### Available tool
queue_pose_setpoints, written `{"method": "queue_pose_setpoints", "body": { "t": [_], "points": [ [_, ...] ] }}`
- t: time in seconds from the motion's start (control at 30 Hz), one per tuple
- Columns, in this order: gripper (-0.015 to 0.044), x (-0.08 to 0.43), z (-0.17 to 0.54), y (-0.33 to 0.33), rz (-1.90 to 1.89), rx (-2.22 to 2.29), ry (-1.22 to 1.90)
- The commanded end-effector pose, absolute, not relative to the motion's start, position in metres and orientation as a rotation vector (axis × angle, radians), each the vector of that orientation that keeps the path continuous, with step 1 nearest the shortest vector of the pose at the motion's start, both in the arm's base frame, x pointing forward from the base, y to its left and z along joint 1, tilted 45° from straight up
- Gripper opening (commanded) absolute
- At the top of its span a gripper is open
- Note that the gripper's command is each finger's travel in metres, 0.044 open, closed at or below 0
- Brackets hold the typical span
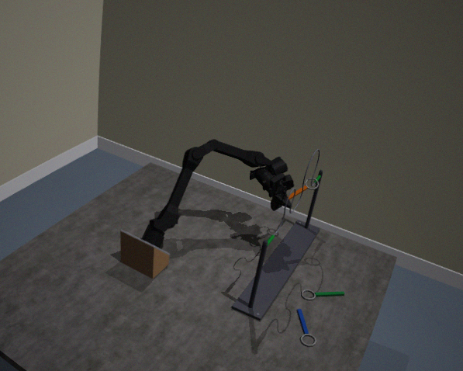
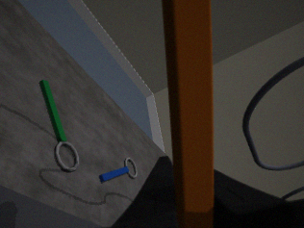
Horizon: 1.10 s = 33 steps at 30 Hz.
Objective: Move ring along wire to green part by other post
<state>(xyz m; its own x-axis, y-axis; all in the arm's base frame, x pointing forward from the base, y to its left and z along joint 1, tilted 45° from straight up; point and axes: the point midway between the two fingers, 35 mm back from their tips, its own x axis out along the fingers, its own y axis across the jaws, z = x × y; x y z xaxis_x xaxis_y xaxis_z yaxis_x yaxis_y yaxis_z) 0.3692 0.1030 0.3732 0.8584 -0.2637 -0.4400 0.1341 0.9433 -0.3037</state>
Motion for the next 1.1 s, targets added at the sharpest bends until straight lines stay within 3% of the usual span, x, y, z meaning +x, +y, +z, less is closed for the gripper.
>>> {"method": "queue_pose_setpoints", "body": {
  "t": [0.0, 1.07],
  "points": [
    [-0.015, 0.366, 0.377, 0.087, -0.244, -0.367, 0.502],
    [-0.015, 0.358, 0.434, 0.019, -0.383, -0.941, 0.488]
  ]
}}
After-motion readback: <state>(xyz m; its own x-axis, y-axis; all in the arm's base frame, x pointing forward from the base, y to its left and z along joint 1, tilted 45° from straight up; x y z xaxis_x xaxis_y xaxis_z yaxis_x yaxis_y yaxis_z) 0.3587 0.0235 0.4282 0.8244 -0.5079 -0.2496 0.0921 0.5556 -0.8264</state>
